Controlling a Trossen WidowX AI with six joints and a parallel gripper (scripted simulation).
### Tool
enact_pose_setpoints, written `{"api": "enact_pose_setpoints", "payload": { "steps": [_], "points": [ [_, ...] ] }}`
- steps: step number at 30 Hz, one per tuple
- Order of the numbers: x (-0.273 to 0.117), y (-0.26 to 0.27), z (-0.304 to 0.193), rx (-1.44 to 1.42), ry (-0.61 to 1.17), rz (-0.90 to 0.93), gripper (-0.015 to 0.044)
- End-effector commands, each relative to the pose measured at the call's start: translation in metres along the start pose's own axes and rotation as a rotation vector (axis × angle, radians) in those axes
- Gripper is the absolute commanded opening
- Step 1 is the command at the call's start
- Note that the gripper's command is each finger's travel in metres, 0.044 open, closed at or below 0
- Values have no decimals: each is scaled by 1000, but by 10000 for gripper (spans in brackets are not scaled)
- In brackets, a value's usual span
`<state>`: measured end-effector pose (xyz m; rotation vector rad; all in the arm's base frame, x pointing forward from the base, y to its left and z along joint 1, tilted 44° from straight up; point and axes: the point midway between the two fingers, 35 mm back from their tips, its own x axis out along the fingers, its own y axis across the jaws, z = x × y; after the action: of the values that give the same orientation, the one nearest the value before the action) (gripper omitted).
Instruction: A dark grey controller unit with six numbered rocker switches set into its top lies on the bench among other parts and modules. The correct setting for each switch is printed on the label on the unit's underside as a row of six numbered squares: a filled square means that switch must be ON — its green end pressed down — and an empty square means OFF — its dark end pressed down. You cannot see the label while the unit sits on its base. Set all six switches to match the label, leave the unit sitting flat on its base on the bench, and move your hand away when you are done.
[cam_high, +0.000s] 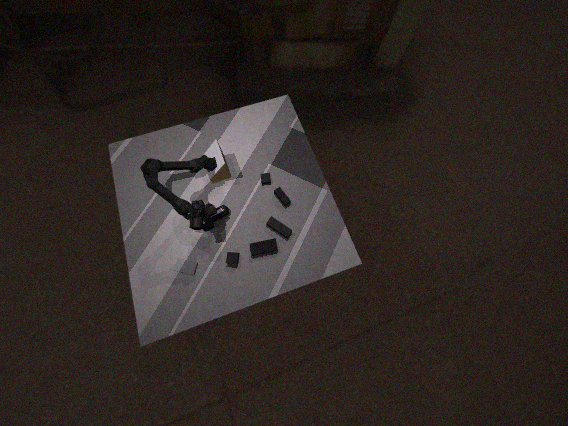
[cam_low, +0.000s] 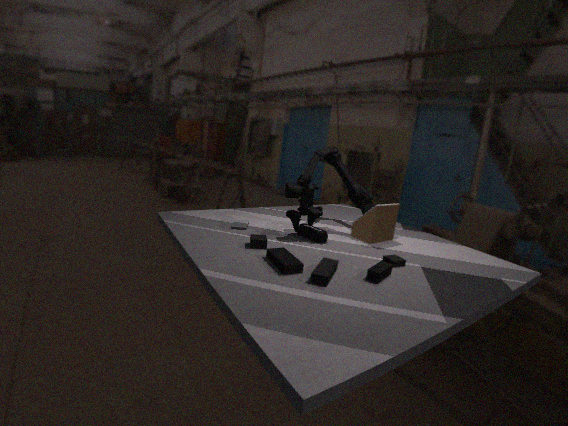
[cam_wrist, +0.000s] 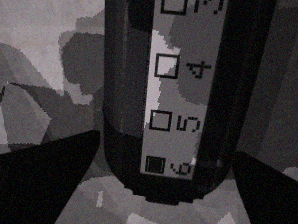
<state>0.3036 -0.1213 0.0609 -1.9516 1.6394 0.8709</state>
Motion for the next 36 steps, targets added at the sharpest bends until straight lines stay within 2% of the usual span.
{"api": "enact_pose_setpoints", "payload": {
  "steps": [1, 7, 13, 32, 36],
  "points": [
    [0, 0, 0, 0, 0, 0, 440],
    [-1, 0, 2, 0, -1, 0, 440],
    [-39, 2, 58, -1, -1, 2, 440],
    [-41, 2, 60, -1, 0, 2, 440],
    [-44, 4, 59, 93, 3, -17, 335]
  ]
}}
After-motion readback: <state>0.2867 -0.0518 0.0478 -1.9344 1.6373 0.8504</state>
